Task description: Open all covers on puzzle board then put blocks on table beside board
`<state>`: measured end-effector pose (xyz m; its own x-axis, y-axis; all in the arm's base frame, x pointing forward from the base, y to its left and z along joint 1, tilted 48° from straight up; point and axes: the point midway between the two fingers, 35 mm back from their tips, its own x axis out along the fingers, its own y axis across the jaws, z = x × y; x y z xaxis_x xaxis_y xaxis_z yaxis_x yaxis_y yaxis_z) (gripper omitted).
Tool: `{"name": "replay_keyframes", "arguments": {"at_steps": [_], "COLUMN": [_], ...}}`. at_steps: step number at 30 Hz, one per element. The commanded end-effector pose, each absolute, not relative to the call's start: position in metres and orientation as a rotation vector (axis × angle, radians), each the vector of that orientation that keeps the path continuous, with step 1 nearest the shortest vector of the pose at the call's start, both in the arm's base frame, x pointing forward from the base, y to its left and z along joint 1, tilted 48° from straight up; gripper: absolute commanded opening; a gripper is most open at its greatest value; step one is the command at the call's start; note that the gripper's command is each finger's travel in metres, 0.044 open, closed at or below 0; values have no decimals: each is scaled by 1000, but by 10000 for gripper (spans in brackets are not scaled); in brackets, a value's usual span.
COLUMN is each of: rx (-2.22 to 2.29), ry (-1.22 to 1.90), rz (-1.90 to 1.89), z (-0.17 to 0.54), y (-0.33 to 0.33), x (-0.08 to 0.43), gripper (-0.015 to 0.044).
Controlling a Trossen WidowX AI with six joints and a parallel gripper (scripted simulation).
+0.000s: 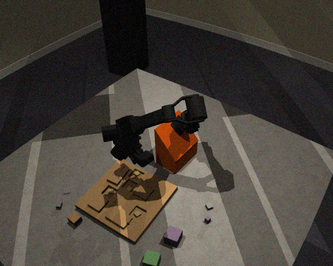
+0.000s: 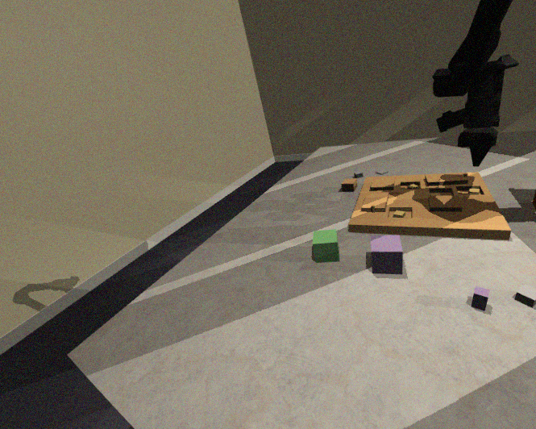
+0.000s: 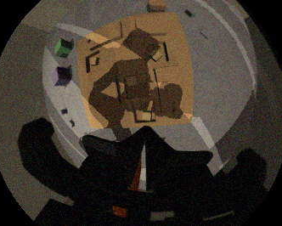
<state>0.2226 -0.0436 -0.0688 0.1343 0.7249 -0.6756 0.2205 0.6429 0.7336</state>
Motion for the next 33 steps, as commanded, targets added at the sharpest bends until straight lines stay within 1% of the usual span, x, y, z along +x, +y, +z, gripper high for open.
{"name": "replay_keyframes", "arguments": {"at_steps": [1,14,33], "rx": [848,850,850], "ry": [1424,1423,1423], "rz": [434,436,437], "z": [-69,-101,-107], "y": [-42,-6,4], "x": [216,225,227], "gripper": [0,0,0]}}
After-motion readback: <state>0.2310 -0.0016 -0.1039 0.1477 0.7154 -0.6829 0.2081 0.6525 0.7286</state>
